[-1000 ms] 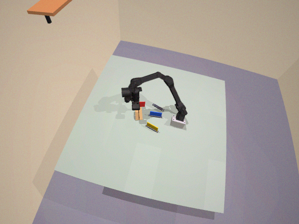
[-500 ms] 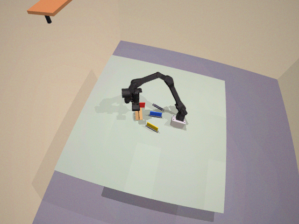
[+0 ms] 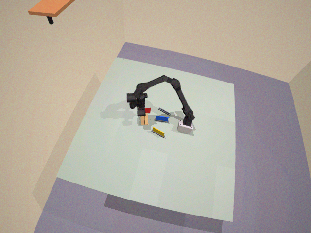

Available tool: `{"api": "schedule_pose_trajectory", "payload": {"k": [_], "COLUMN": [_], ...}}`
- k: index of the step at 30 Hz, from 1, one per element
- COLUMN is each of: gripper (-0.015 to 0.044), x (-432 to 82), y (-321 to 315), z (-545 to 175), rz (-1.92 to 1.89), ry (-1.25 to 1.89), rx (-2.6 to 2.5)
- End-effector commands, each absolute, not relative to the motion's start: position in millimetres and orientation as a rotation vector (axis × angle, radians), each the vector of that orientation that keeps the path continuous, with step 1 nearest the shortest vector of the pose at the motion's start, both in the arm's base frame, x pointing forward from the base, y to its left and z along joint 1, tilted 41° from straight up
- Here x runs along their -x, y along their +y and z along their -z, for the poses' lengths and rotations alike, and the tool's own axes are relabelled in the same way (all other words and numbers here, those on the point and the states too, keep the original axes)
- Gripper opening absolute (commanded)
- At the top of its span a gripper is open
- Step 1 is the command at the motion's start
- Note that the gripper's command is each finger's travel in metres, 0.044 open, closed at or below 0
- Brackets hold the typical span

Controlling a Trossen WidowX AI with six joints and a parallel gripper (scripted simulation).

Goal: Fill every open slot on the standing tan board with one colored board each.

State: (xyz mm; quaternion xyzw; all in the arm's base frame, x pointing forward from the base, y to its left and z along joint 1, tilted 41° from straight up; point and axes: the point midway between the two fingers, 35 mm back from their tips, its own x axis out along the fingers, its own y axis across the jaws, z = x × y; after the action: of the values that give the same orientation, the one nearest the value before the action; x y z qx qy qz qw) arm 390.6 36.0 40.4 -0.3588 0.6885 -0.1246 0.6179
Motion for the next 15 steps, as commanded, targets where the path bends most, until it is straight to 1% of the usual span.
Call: {"api": "schedule_pose_trajectory", "payload": {"k": [1, 15], "gripper": [0.0000, 0.0000], "x": [-391, -391], "y": [34, 25], "z": [-38, -27], "rz": [0.286, 0.286], "ry": [1.582, 1.582], "rx": [0.833, 0.833]}}
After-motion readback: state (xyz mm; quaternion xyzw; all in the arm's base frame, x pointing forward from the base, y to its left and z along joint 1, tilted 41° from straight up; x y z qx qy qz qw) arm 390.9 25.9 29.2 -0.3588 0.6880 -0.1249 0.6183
